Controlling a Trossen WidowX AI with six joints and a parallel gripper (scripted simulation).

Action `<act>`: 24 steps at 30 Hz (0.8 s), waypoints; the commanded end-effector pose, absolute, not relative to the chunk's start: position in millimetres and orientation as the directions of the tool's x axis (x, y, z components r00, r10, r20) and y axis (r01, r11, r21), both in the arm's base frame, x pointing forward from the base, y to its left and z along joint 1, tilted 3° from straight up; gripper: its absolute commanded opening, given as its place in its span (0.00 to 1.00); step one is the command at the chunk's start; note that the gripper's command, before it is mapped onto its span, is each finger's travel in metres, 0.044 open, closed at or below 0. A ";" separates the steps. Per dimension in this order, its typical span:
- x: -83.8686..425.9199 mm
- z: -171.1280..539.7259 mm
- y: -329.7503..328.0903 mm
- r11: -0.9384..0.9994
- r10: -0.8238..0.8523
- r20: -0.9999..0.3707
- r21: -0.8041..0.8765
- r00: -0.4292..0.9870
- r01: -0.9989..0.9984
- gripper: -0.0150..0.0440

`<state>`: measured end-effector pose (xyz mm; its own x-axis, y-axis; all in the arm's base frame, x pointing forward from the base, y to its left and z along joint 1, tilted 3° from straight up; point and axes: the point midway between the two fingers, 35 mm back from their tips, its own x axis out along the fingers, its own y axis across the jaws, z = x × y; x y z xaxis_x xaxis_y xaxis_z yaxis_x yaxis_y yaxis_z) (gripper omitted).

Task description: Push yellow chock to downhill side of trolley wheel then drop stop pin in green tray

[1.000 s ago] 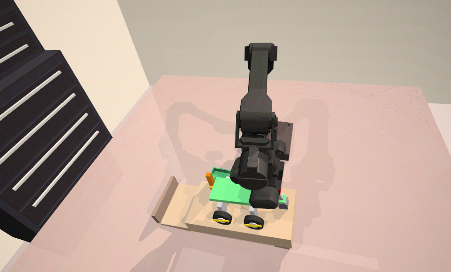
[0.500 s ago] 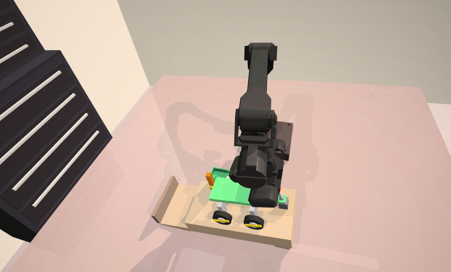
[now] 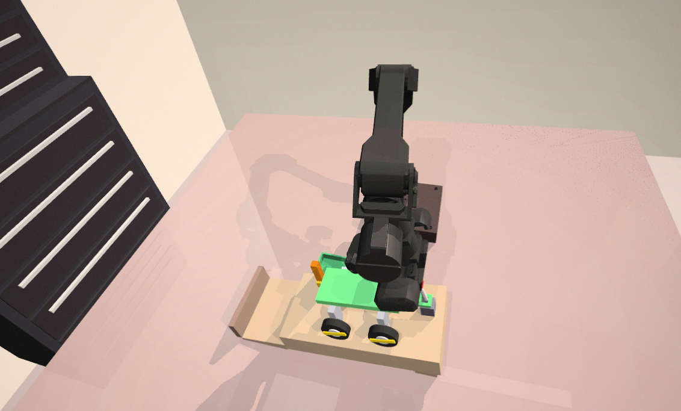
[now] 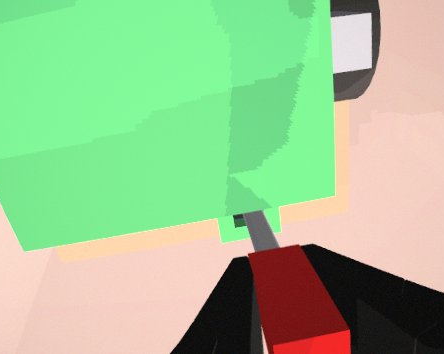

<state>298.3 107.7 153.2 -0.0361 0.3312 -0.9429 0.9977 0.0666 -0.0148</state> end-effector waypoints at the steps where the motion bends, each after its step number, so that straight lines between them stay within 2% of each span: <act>1: 298.5 159.0 108.0 0.070 0.336 -0.941 -0.004 -0.027 0.998 0.25; 24: 298.6 166.2 108.0 0.070 0.336 -0.941 -0.004 -0.027 0.998 0.25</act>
<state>297.9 107.2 160.9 -0.0376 0.3305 -0.9431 0.9976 0.0666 -0.0164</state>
